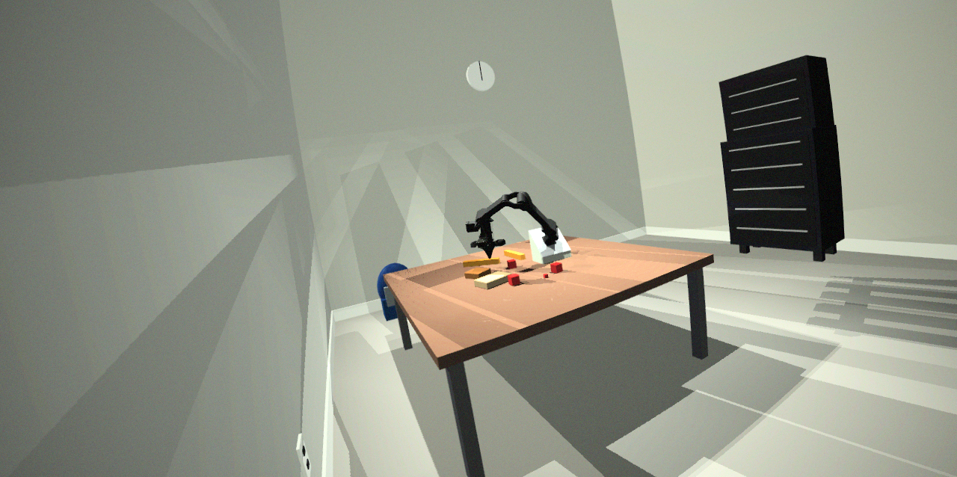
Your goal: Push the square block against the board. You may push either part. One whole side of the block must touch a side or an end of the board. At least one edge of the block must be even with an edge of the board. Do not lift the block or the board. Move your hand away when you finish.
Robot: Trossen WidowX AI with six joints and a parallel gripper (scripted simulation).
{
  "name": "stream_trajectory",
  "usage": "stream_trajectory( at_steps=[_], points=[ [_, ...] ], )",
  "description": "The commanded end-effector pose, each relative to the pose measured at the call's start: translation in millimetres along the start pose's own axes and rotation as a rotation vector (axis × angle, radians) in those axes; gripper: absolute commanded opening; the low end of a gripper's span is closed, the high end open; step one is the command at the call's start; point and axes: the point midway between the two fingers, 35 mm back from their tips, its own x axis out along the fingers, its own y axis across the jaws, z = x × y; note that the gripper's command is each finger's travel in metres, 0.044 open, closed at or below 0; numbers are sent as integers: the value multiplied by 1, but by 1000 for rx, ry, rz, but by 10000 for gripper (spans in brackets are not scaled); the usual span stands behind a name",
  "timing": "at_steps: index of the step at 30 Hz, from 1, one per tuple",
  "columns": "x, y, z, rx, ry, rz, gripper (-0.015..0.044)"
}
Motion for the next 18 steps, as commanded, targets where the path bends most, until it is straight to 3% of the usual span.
stream_trajectory(
  at_steps=[1,18],
  points=[
    [3,-3,1,68,13,12,0],
    [1,-42,18,657,16,6,0]
  ],
)
